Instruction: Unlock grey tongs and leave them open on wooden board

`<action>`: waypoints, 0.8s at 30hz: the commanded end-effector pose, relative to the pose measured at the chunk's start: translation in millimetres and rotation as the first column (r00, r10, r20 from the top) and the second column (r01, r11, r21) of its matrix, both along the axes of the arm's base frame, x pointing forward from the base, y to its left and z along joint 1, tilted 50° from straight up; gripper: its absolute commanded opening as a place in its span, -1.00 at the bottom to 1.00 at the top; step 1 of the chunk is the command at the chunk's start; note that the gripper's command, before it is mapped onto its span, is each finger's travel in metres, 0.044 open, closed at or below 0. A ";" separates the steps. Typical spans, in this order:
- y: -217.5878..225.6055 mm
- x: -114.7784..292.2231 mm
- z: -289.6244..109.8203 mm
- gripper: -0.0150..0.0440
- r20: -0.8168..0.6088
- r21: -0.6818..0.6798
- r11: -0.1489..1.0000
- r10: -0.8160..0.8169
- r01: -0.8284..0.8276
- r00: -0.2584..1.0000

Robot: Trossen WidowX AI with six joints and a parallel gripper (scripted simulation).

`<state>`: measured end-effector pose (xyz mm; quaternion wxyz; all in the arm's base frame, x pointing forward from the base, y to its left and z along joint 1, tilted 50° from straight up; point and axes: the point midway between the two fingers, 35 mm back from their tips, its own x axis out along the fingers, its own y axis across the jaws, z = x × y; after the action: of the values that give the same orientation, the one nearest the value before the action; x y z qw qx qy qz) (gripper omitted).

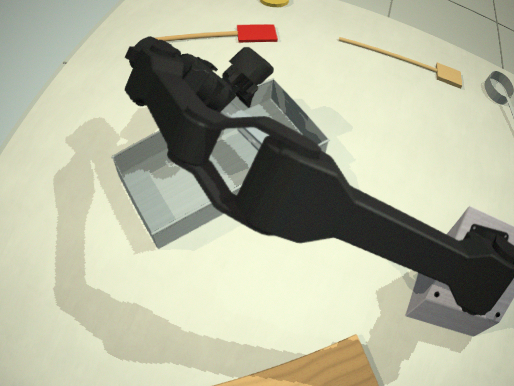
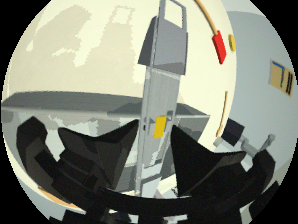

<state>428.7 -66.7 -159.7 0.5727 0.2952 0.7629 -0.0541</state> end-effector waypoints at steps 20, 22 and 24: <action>-38.7 -3.5 32.5 -1.00 -0.003 0.001 1.000 -0.003 0.003 1.000; -56.3 -7.4 48.0 -1.00 -0.006 0.003 1.000 -0.004 0.004 1.000; -58.6 -8.0 50.1 -1.00 -0.006 0.003 1.000 -0.004 0.004 1.000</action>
<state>420.1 -103.4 -127.3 0.5611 0.2984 0.7704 -0.0507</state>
